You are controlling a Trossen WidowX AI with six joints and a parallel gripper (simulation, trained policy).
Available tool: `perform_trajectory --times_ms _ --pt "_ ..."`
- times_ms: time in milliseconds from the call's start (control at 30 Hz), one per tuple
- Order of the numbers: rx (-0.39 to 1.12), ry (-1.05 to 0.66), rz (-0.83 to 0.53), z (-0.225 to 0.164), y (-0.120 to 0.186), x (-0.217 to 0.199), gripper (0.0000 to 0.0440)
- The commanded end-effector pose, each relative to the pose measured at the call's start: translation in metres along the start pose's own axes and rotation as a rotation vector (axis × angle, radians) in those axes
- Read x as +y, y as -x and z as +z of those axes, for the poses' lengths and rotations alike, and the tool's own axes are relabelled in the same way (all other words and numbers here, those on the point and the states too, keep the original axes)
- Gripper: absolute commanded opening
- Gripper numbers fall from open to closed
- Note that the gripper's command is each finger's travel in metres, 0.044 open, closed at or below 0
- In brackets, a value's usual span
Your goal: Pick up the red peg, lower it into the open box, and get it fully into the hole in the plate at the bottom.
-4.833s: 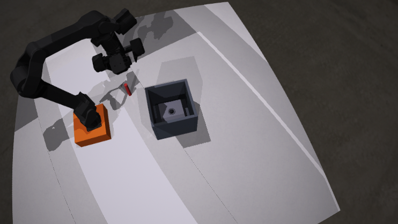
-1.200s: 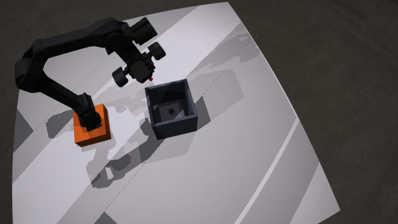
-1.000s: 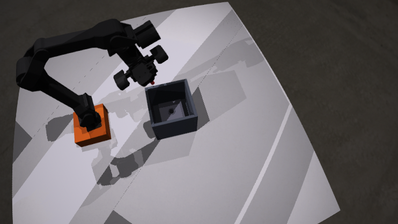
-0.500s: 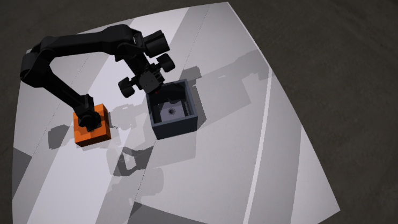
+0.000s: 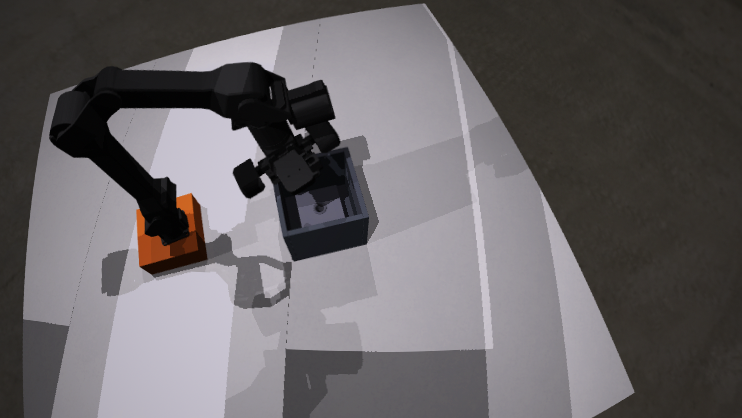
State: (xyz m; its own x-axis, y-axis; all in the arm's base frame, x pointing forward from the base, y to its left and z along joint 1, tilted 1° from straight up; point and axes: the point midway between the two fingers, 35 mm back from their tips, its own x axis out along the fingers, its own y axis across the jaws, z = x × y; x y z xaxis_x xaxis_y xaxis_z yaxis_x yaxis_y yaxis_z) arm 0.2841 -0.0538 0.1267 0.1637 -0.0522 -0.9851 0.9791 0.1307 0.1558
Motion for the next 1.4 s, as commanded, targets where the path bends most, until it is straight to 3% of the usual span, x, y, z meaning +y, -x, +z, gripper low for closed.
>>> perform_trajectory --times_ms 0,967,1000,1200,1367 --pt "0.009 0.004 -0.005 0.005 -0.011 0.002 0.0000" --pt "0.044 0.079 -0.026 0.020 -0.077 0.012 0.0002" --pt "0.043 0.083 -0.031 0.020 -0.078 0.011 0.0008" --pt "0.054 0.100 -0.072 0.020 -0.087 0.007 0.0138" --pt "0.065 0.108 -0.074 0.024 -0.086 0.009 0.0148"
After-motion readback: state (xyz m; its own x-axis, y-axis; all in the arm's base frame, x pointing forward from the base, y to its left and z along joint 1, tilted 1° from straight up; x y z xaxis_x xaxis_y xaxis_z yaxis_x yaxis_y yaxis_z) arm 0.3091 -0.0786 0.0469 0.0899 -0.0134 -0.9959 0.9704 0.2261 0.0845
